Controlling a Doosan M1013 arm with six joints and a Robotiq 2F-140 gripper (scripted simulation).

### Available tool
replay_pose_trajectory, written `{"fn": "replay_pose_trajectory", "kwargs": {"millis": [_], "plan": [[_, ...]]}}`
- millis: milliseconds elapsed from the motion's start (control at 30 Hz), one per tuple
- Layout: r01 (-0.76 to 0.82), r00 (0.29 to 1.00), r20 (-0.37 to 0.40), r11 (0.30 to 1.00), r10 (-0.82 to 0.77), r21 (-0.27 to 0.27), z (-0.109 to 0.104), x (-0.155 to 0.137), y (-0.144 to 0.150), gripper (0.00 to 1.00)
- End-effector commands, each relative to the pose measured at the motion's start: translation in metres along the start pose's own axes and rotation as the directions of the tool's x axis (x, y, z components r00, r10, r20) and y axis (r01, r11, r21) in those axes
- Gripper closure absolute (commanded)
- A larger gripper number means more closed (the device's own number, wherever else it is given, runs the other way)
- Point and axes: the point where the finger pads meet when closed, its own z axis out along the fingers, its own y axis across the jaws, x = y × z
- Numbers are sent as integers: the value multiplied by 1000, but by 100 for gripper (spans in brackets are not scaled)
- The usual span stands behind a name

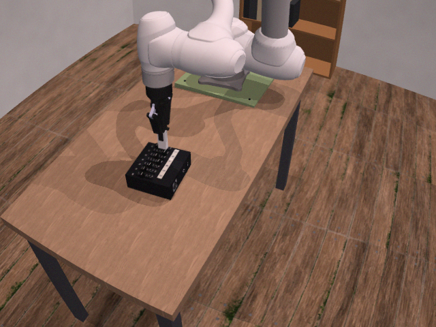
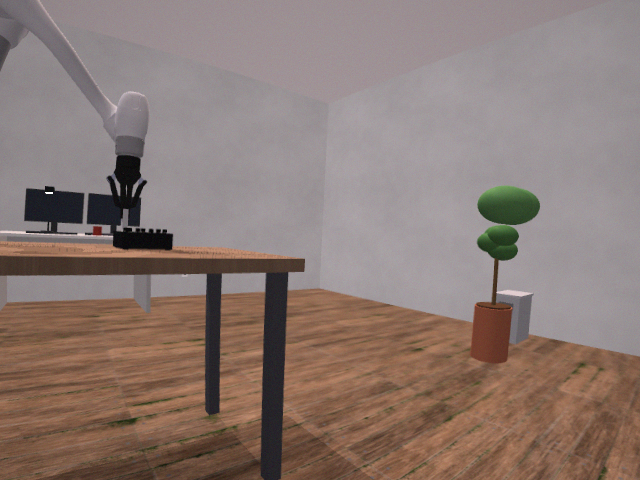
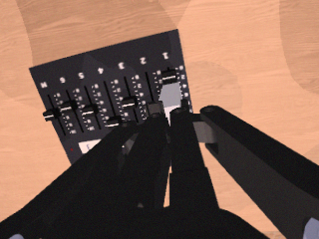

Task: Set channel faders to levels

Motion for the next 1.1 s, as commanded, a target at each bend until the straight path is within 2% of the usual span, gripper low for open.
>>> {"fn": "replay_pose_trajectory", "kwargs": {"millis": [0, 500, 900, 1067], "plan": [[0, 1000, 0, 1000, 0, 0, 0, -1, 0, 100], [0, 1000, 0, 1000, 0, 0, -3, -4, 0, 100], [0, 1000, 0, 1000, 0, 0, -34, -4, 0, 100], [0, 1000, 0, 1000, 0, 0, -39, -4, 0, 100]]}}
